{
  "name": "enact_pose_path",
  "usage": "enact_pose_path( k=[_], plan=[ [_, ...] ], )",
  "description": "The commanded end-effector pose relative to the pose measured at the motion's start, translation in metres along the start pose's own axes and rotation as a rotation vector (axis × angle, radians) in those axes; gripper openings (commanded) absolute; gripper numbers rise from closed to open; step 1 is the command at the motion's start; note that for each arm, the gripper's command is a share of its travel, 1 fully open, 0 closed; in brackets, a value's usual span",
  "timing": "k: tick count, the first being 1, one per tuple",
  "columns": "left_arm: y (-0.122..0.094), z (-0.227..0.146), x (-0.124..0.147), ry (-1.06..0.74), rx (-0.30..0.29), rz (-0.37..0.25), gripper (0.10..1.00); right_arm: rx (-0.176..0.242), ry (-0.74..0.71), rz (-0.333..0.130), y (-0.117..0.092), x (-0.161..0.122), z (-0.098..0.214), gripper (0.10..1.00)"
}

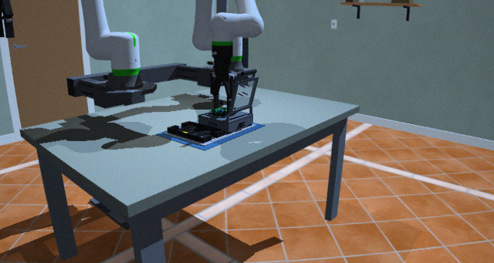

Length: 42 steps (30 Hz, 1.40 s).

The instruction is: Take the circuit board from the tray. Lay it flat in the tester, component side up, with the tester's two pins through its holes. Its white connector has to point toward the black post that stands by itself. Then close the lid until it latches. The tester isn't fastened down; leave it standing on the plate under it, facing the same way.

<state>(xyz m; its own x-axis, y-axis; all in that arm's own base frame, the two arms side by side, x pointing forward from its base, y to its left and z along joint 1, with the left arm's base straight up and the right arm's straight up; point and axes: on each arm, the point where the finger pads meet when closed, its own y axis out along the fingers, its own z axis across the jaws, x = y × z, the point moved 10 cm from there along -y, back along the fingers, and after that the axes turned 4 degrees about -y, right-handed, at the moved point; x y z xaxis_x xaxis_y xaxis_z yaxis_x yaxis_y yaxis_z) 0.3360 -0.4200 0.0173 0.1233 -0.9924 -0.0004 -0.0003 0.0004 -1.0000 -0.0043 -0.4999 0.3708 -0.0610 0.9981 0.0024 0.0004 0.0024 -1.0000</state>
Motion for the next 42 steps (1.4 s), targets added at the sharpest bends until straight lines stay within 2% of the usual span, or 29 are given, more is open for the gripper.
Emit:
enact_pose_path(
  k=[1,42],
  plan=[
    [-0.0009,0.0005,0.0006,0.0,0.001,-0.002,0.51,0.001,0.0,0.002,-0.0012,-0.0001,0.0002,1.0],
    [-0.0001,0.0011,0.0007,0.0,0.001,-0.002,0.51,0.001,0.0,0.002,-0.0012,-0.0001,0.0002,1.0]
  ],
)
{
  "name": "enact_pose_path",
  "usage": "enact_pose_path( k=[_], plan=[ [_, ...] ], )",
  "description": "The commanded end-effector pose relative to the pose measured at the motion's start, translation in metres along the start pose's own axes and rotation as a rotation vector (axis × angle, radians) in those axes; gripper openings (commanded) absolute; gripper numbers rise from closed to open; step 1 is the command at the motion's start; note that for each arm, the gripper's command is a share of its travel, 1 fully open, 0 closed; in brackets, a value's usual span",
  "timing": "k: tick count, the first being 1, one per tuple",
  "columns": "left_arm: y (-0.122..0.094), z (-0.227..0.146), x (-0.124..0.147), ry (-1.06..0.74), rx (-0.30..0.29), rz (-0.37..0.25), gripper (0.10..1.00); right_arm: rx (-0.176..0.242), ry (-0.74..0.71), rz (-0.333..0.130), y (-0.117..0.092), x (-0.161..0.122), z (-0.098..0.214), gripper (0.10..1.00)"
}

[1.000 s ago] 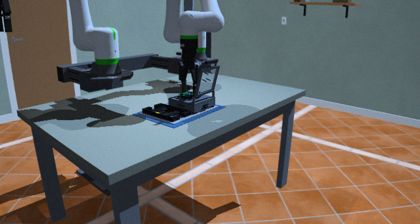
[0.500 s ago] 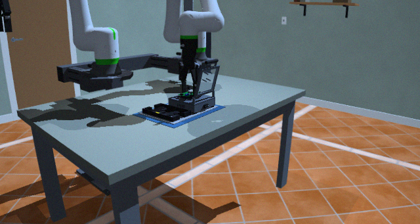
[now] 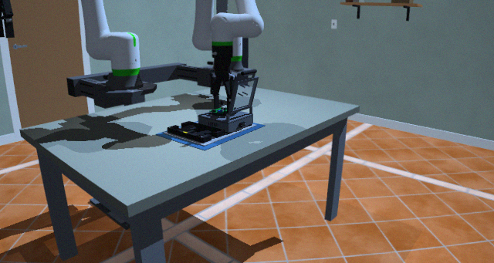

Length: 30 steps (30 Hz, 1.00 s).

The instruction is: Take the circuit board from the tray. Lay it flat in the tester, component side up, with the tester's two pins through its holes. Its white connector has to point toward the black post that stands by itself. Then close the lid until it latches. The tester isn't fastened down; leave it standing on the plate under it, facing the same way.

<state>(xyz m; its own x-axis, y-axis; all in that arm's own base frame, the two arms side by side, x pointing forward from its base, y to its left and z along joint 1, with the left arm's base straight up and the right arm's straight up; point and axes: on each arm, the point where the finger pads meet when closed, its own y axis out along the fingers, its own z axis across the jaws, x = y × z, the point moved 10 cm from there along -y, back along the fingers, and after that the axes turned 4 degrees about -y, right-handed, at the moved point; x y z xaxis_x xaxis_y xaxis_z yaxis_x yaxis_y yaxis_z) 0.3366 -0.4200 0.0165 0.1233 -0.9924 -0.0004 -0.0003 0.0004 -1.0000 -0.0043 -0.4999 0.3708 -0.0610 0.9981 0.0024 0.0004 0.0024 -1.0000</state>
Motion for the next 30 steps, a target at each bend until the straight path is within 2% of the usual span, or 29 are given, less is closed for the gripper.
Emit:
enact_pose_path(
  k=[1,16,17,30],
  plan=[
    [-0.0008,0.0006,0.0006,0.0,0.001,-0.002,0.51,0.001,0.0,0.002,-0.0012,-0.0001,0.0002,1.0],
    [-0.0007,0.0007,0.0006,0.0,0.001,-0.002,0.51,0.001,0.0,0.002,-0.0012,-0.0001,0.0002,1.0],
    [-0.0007,0.0007,0.0006,0.0,0.001,-0.002,0.623,0.001,0.0,0.002,-0.0012,-0.0001,0.0002,1.0],
    [-0.0007,0.0007,0.0006,0.0,0.001,-0.002,0.623,0.001,0.0,0.002,-0.0012,-0.0001,0.0002,1.0]
  ],
)
